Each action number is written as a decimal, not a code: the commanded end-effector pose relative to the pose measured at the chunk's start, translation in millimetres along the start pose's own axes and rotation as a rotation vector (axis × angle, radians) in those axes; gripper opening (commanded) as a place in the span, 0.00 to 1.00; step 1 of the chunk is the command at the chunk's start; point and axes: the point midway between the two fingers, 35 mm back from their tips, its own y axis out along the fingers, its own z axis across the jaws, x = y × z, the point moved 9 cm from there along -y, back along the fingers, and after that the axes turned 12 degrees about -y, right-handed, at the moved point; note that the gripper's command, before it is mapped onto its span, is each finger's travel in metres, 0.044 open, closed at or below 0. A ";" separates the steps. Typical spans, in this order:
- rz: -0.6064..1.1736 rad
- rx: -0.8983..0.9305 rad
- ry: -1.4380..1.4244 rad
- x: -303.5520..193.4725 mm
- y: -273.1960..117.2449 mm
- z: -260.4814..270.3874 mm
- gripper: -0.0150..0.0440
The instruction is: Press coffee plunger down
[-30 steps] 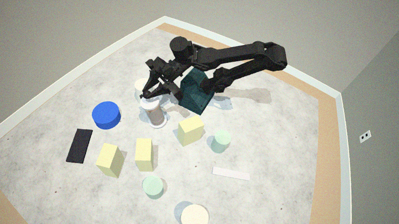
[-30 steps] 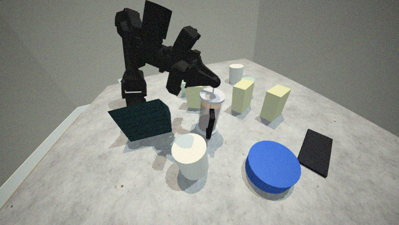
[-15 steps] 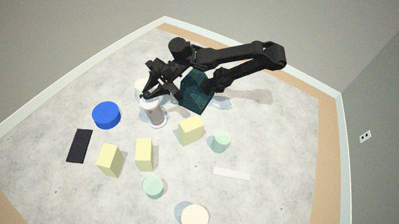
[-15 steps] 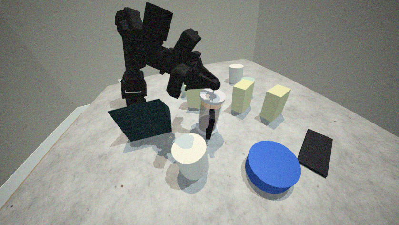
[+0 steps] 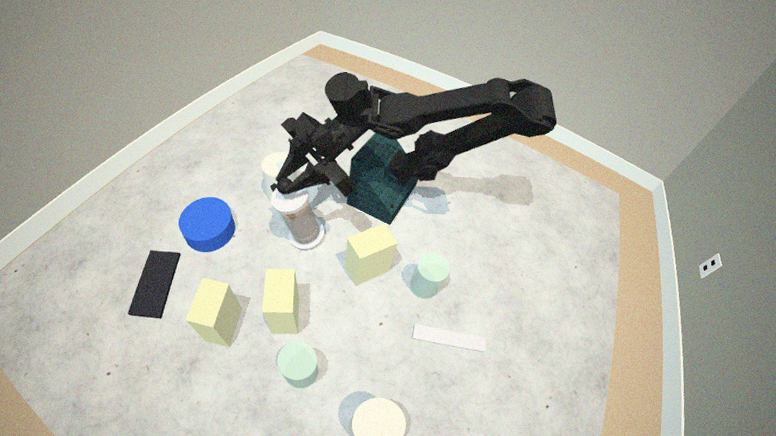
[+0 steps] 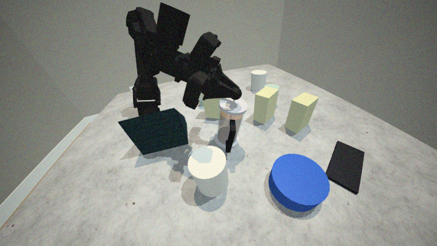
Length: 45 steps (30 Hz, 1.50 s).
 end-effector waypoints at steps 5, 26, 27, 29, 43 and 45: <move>0.001 0.001 0.002 -0.2 0.3 -0.3 0.47; 0.001 0.001 0.002 -0.2 0.3 -0.3 1.00; 0.001 0.001 0.002 -0.2 0.3 -0.3 1.00; 0.002 0.001 0.002 1.2 -0.9 -0.8 1.00; 0.021 0.005 0.012 50.6 -71.4 -3.2 1.00; 0.021 0.005 0.012 49.9 -70.9 -3.3 1.00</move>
